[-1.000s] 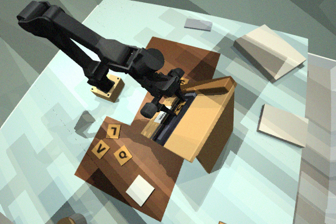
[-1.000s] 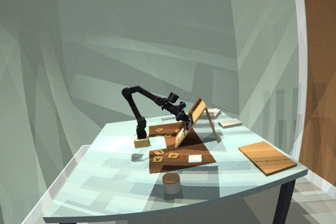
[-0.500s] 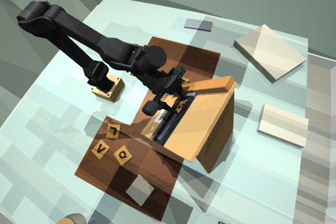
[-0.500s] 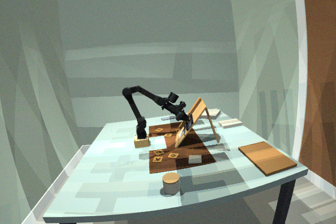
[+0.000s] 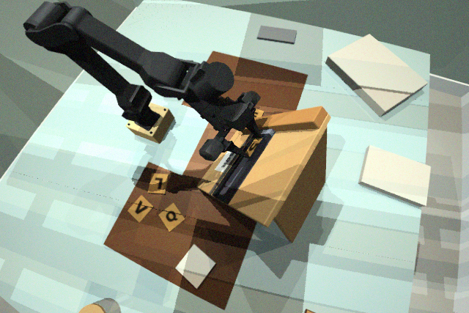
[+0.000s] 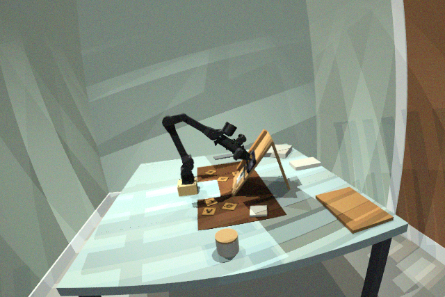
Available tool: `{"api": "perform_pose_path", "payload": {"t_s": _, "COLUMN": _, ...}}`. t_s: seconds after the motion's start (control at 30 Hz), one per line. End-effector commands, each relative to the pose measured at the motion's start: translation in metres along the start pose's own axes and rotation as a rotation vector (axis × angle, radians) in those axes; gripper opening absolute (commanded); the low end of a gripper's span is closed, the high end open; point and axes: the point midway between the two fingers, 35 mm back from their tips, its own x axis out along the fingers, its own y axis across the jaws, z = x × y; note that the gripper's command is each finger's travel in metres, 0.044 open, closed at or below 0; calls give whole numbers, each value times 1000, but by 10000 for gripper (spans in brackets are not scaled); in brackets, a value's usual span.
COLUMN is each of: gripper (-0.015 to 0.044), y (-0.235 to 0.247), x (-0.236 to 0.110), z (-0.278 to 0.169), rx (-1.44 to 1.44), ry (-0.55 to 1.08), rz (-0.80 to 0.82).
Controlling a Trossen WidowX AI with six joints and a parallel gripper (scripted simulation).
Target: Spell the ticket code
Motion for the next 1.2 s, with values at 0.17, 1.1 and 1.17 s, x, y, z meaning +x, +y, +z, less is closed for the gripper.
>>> {"api": "perform_pose_path", "payload": {"t_s": 0.17, "gripper": 295, "y": 0, "x": -8, "z": 0, "rx": 4, "ry": 1, "rz": -2}}
{"api": "perform_pose_path", "payload": {"t_s": 1.1, "gripper": 295, "y": 1, "x": -27, "z": 0, "rx": 4, "ry": 2, "rz": -2}}
{"api": "perform_pose_path", "payload": {"t_s": 1.17, "gripper": 295, "y": 1, "x": -28, "z": 0, "rx": 4, "ry": 2, "rz": -2}}
